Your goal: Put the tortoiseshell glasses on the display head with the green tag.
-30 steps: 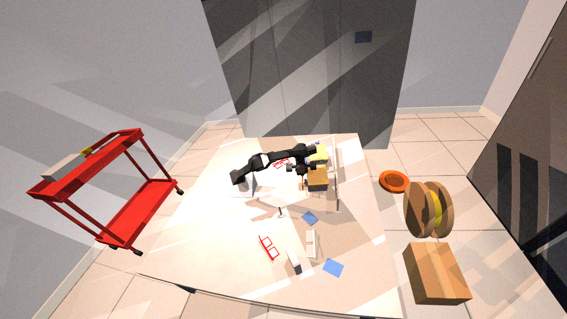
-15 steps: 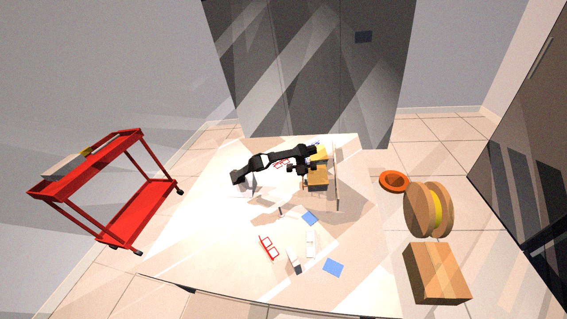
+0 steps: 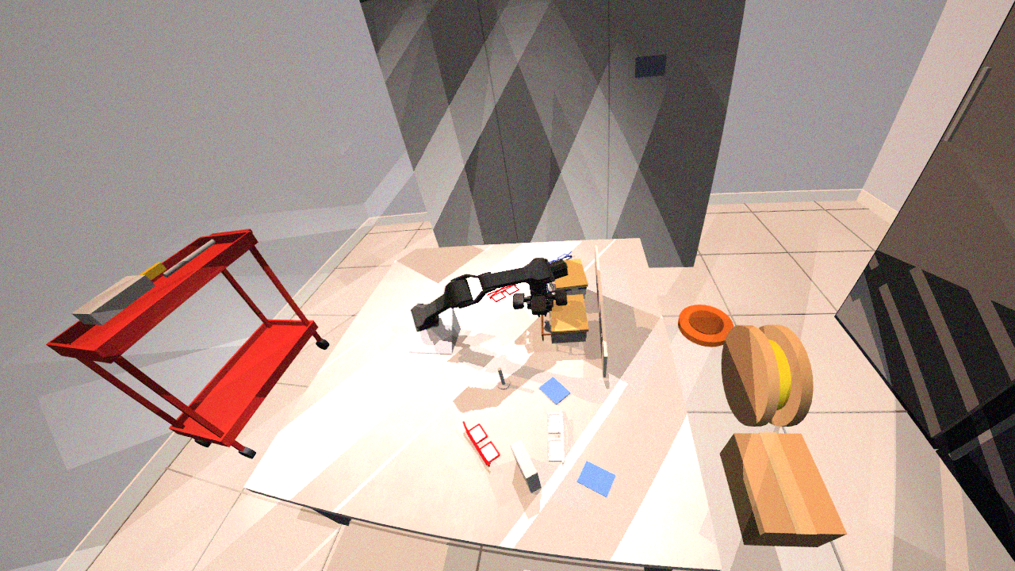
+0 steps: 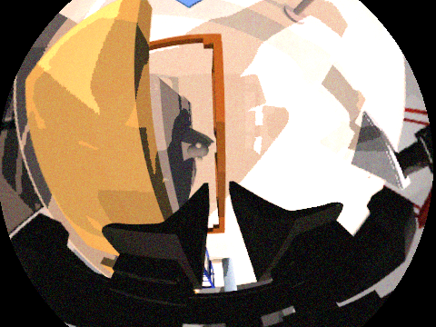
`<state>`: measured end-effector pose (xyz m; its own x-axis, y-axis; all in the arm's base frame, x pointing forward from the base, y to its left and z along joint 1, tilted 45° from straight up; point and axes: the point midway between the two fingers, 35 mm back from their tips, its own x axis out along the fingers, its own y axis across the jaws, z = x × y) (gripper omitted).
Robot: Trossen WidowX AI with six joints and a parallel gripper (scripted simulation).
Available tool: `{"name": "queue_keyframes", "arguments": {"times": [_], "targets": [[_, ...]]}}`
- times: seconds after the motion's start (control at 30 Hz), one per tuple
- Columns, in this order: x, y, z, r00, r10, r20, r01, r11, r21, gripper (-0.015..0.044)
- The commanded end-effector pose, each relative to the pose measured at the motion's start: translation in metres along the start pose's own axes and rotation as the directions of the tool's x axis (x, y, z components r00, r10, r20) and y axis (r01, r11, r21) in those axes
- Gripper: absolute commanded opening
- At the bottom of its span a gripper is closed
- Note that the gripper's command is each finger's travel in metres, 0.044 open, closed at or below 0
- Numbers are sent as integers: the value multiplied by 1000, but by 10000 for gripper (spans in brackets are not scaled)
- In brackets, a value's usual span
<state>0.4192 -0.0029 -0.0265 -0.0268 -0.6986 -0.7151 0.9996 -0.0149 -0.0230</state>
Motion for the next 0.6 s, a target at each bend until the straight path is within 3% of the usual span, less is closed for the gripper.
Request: {"name": "queue_keyframes", "arguments": {"times": [0.0,0.57], "targets": [[0,0,0,1000,0,0,0,1000,0,107],[-34,-8,-3,1000,-18,-2,18,1000,-6,107]]}}
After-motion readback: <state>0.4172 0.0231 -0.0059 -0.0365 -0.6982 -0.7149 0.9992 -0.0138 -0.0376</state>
